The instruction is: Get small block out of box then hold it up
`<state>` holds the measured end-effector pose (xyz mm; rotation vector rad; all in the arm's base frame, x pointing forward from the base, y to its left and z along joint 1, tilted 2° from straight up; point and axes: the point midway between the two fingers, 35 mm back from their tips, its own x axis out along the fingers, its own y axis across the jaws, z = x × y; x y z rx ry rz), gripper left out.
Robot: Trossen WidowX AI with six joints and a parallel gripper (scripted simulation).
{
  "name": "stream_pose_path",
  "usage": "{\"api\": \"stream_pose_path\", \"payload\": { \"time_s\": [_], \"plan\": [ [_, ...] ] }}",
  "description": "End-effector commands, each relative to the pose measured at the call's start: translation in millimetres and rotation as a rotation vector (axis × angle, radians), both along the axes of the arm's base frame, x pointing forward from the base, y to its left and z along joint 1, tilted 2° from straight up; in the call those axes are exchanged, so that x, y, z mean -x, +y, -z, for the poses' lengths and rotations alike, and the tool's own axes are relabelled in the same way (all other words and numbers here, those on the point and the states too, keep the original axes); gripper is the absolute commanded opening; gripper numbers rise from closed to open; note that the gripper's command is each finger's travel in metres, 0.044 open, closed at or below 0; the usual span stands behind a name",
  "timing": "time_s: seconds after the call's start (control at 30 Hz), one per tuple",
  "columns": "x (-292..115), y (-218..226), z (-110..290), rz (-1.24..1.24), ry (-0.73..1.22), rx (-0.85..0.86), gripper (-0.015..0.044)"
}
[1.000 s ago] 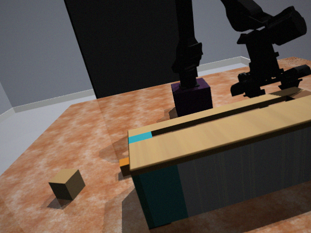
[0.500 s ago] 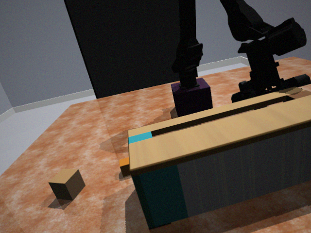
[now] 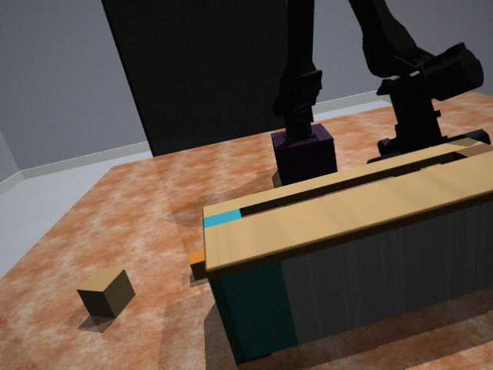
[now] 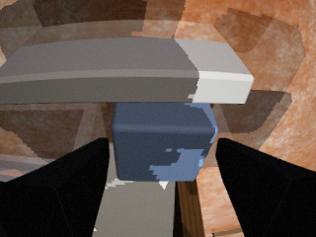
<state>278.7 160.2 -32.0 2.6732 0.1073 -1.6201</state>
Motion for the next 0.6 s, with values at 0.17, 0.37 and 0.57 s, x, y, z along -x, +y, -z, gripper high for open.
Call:
{"api": "stream_pose_path", "payload": {
  "time_s": [0.17,0.37,0.57],
  "plan": [
    [2.7,-2.3,4.5,-0.004,0.009,0.011,0.0068],
    [1.5,9.9,-8.8,-0.007,-0.007,-0.031,0.0],
    [1.0,5.8,-31.5,-0.004,-0.003,-0.016,0.0]
  ]
}}
